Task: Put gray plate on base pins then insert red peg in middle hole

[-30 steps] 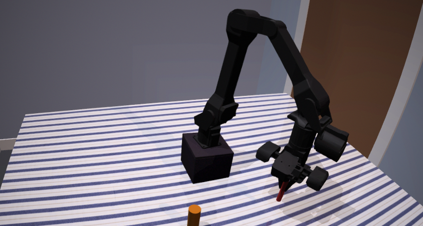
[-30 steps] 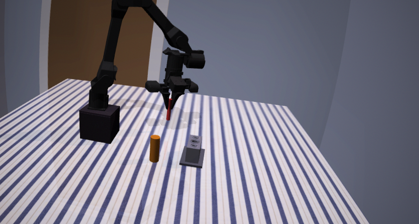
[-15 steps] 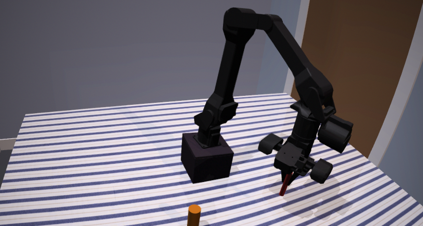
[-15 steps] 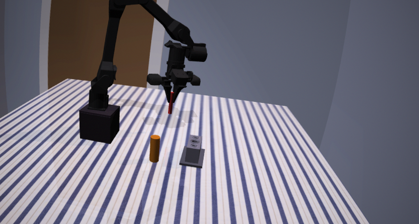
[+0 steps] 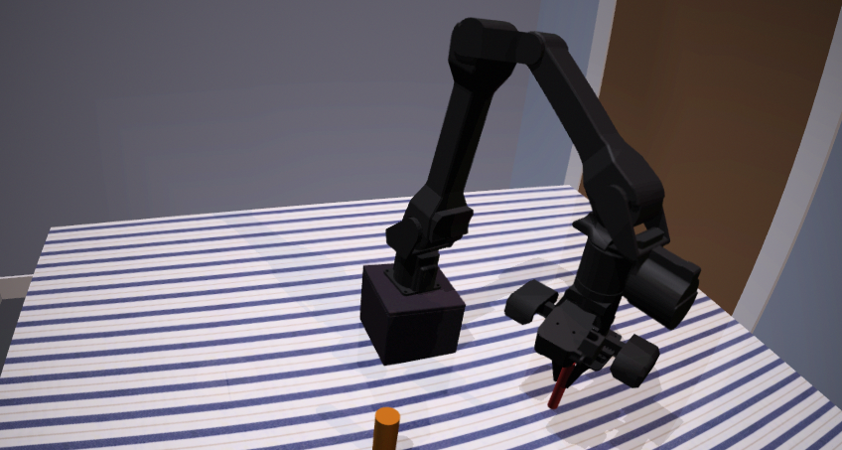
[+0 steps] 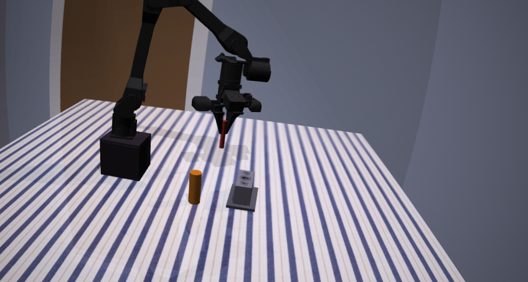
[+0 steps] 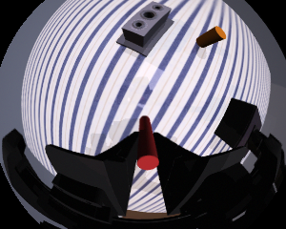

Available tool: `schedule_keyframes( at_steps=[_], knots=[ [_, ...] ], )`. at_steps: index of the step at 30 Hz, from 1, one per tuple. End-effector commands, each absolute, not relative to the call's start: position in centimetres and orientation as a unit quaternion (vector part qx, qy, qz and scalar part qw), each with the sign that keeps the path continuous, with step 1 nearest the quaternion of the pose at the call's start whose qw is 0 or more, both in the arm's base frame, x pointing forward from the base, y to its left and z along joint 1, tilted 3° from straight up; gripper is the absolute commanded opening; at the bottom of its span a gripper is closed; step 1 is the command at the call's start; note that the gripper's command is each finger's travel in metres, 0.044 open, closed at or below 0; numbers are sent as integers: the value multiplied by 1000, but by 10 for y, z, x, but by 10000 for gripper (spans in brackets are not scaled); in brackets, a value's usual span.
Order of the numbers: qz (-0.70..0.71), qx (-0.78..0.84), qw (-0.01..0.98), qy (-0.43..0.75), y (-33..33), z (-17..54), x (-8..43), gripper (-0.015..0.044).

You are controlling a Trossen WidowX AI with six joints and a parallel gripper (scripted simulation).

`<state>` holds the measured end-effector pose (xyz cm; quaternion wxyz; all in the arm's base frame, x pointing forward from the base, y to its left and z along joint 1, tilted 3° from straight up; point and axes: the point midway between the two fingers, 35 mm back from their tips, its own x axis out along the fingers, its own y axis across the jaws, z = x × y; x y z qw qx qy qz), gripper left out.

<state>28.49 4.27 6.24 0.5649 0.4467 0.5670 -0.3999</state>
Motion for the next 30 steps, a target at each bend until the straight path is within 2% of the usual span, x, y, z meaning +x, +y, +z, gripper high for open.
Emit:
schedule_keyframes(
  at_steps=[1, 30],
  knots=[
    [-401, 445, 565, 568, 33, 62, 292, 0],
    [-395, 441, 573, 567, -47, 63, 324, 0]
  ],
)
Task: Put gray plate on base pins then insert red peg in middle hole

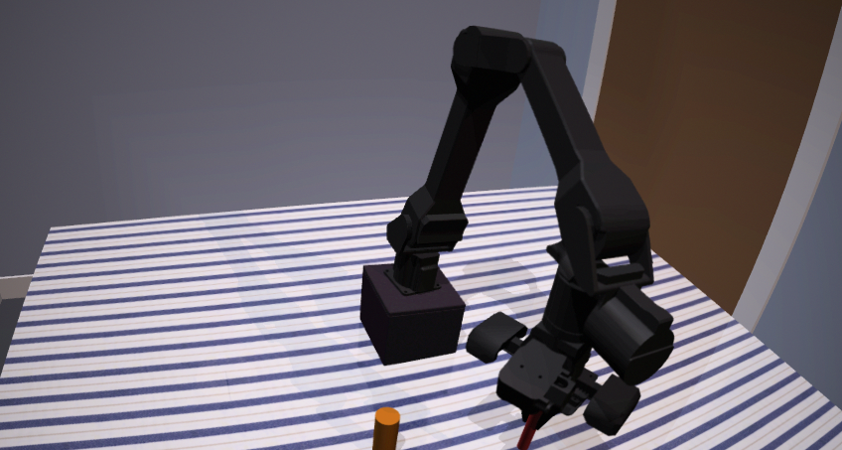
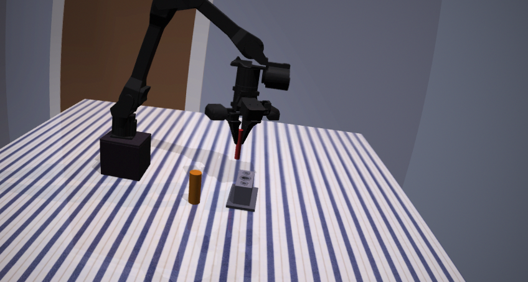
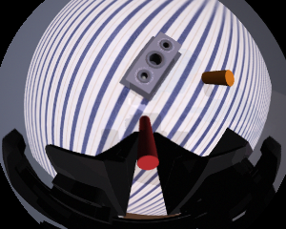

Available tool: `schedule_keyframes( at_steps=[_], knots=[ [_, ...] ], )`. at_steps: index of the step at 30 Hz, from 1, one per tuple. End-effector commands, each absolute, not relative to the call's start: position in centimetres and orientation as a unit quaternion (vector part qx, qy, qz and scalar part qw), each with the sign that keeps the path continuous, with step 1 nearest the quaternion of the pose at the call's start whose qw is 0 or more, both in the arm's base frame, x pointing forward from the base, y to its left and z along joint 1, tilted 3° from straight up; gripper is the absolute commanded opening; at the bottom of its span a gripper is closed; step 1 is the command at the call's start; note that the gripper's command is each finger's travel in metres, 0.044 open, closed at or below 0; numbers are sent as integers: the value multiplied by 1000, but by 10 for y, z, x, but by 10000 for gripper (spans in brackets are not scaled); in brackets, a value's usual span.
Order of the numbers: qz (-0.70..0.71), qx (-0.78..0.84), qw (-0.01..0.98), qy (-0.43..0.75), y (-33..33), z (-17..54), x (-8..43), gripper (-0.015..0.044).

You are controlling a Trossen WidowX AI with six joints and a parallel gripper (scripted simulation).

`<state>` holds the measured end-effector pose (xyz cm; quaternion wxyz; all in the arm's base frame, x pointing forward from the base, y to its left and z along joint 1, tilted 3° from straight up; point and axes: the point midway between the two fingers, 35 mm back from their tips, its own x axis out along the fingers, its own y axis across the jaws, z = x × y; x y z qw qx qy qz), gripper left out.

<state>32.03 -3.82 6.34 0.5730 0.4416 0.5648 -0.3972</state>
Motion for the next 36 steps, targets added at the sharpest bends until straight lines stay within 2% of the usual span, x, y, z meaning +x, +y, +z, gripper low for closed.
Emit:
schedule_keyframes(
  at_steps=[1, 24, 36],
  knots=[
    [-395, 441, 573, 567, -50, 63, 324, 0],
    [-391, 438, 579, 566, -121, 61, 332, 0],
    [-391, 438, 579, 566, -123, 60, 332, 0]
  ],
)
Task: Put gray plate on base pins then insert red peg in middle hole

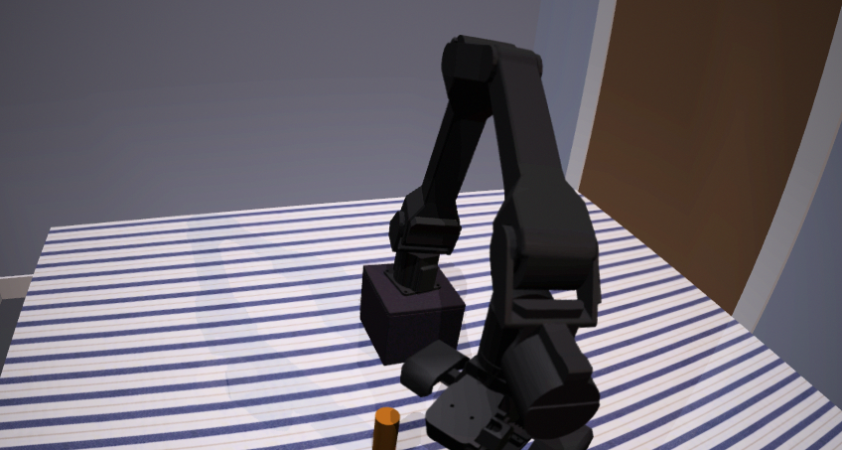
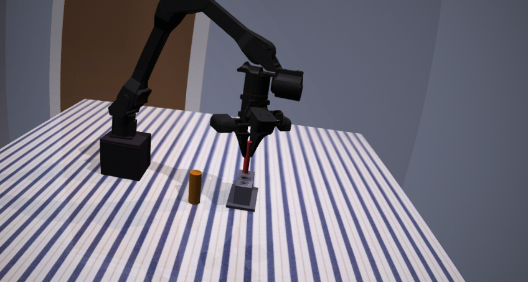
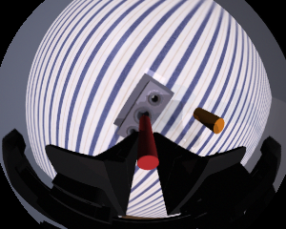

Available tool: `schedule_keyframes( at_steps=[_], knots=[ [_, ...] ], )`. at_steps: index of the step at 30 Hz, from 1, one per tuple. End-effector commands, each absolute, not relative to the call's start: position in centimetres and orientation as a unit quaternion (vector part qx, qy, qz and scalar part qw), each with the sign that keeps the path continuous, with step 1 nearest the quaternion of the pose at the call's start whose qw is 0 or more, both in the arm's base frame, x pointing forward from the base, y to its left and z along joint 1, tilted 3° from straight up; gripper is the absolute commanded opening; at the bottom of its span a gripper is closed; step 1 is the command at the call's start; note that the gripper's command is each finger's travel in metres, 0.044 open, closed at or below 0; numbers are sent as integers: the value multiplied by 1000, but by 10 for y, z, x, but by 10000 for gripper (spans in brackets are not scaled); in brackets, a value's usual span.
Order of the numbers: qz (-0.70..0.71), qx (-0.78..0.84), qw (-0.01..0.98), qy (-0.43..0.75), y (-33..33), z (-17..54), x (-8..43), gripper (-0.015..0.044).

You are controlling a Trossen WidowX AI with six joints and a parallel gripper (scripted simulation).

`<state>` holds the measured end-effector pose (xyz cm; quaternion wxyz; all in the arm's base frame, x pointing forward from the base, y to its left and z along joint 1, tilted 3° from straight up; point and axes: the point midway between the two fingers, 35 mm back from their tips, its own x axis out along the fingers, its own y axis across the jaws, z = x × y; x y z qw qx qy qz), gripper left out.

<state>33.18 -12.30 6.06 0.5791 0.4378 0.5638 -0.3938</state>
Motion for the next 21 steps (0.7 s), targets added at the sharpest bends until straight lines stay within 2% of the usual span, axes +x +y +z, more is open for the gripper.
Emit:
schedule_keyframes(
  at_steps=[1, 21],
  knots=[
    [-391, 438, 579, 566, -123, 61, 333, 0],
    [-394, 438, 579, 564, -123, 61, 333, 0]
  ],
)
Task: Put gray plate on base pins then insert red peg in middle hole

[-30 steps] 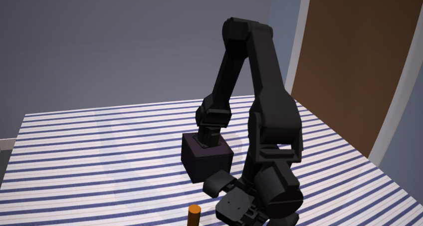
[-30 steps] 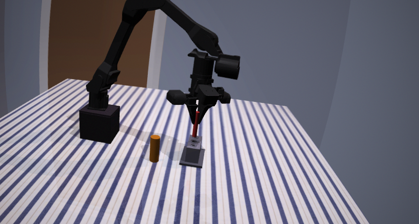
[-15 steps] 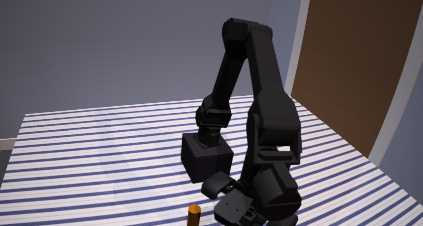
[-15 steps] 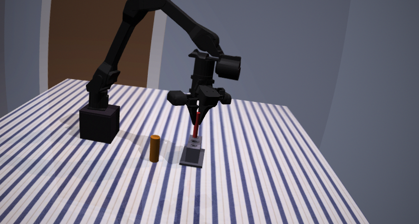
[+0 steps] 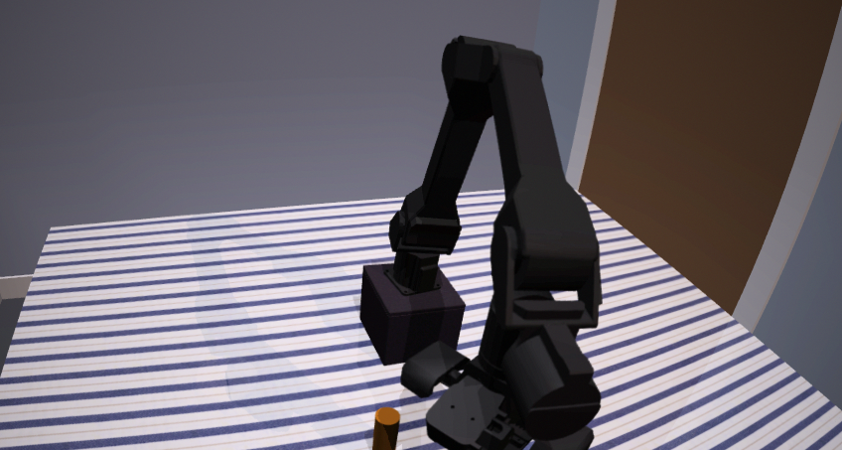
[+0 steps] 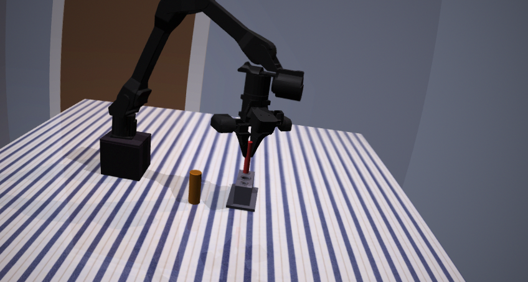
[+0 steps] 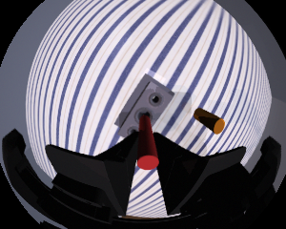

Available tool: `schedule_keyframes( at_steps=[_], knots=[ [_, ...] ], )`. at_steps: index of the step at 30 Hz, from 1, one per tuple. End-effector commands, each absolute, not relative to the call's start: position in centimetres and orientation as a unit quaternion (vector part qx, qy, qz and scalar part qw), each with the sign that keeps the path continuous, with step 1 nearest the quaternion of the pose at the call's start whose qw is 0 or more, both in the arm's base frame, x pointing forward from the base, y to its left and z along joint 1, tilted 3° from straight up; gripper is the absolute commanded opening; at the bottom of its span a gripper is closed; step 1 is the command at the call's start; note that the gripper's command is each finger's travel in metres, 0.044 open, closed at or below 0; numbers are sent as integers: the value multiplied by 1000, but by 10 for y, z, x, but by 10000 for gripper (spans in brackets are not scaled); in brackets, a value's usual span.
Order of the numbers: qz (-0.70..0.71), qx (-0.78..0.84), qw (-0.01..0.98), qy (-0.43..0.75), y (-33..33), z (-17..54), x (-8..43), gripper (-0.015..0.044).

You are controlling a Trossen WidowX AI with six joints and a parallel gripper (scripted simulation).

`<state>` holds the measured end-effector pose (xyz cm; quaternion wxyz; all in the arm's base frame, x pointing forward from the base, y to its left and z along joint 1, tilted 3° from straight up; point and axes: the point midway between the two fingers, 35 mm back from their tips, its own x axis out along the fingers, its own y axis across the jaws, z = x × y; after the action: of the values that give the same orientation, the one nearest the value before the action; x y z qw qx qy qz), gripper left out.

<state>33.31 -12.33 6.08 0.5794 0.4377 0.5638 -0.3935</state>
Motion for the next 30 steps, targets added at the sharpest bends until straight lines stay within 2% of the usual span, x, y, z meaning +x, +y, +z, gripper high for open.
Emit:
schedule_keyframes(
  at_steps=[1, 30],
  knots=[
    [-394, 438, 579, 564, -123, 61, 333, 0],
    [-392, 436, 581, 565, -122, 46, 334, 0]
  ],
)
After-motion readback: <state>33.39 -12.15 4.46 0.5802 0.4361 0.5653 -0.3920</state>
